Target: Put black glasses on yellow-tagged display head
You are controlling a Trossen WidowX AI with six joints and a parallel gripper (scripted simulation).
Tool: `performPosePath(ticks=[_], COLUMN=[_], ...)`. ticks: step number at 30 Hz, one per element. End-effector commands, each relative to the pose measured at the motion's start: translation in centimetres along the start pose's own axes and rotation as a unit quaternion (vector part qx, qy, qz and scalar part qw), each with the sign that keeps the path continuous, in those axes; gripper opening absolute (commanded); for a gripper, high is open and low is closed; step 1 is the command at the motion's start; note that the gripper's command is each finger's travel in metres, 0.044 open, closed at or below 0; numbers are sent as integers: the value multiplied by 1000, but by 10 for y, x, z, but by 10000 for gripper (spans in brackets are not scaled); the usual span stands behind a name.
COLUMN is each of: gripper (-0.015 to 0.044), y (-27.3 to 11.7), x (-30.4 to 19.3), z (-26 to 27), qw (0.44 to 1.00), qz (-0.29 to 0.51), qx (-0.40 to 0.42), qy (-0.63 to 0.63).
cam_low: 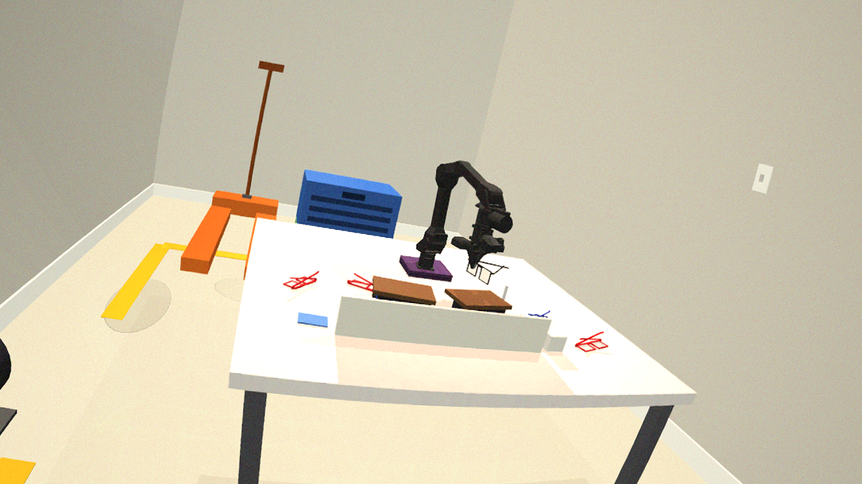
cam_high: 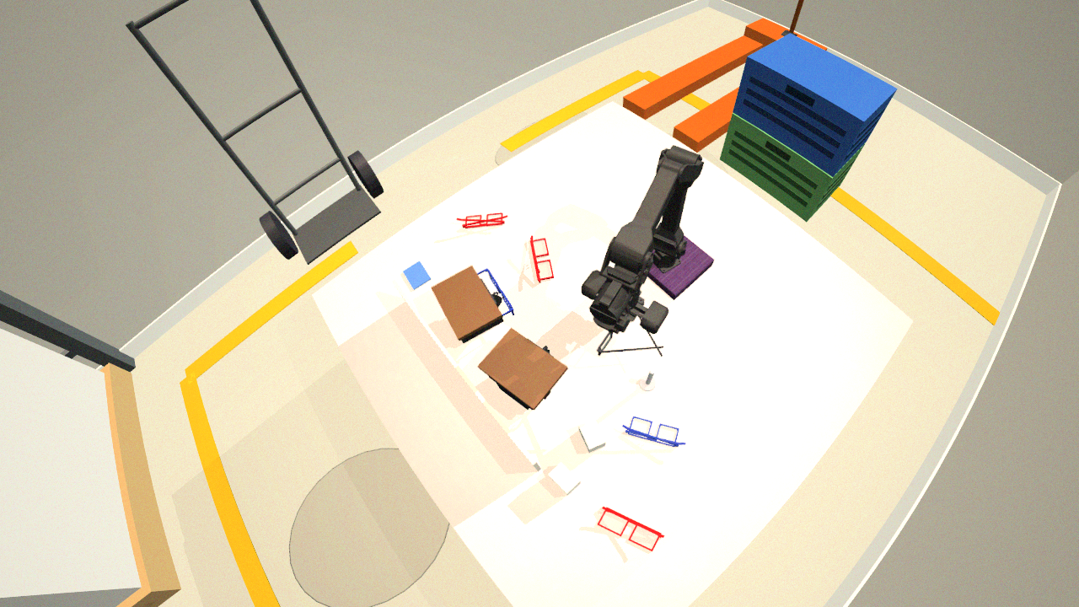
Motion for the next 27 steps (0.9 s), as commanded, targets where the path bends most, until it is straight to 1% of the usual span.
performPosePath(ticks=[1, 12, 19, 27], gripper=[0, 0, 0, 0], y=[0, 0, 3, 32], x=[10, 25, 25, 27], z=[18, 67, 68, 68], qw=[1000, 1000, 1000, 1000], qz=[1, 0, 0, 0], qx=[0, 2, 2, 2], qy=[1, 2, 2, 2])
Point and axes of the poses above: the point midway between the two fingers, 35 mm back from their tips, its own y axis out along the fingers, its own z axis across the jaws, x = y × z, the point moved 10 cm from there along -y, back along the fingers, and after that the axes turned 15 degrees about -y, right-handed, at the moved point
